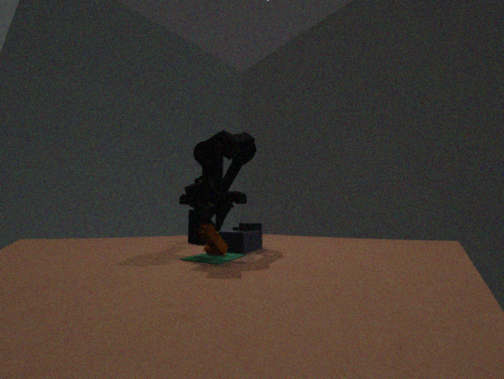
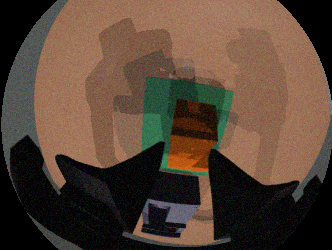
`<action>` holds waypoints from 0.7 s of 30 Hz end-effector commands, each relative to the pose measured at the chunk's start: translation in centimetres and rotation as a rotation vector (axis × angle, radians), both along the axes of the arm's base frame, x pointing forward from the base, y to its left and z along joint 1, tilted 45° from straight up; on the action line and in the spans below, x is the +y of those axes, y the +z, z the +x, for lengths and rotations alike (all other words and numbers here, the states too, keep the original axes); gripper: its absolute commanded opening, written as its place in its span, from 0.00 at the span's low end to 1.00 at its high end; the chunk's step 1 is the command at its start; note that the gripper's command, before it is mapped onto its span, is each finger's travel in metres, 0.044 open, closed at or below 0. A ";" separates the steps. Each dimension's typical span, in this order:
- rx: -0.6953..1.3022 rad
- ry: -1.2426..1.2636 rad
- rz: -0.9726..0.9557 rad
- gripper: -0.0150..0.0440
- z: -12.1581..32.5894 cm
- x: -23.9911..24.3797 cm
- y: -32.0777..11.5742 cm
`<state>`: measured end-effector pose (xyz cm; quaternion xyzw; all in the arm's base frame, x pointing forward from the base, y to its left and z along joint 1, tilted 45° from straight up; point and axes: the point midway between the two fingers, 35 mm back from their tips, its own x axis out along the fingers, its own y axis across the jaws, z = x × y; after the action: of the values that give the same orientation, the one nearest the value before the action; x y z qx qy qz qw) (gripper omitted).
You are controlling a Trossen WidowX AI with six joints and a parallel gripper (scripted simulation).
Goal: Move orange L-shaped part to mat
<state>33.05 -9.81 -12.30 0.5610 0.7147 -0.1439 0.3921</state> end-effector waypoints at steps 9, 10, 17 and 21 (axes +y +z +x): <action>0.001 -0.005 -0.001 0.93 0.6 -6.0 6.1; 0.001 -0.005 -0.001 0.93 0.5 -6.1 6.3; -0.008 -0.018 -0.006 0.93 0.7 -6.0 5.9; -0.008 -0.018 -0.006 0.93 0.7 -6.0 5.9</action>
<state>33.69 -15.67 -6.45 0.5655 0.7096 -0.1460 0.3942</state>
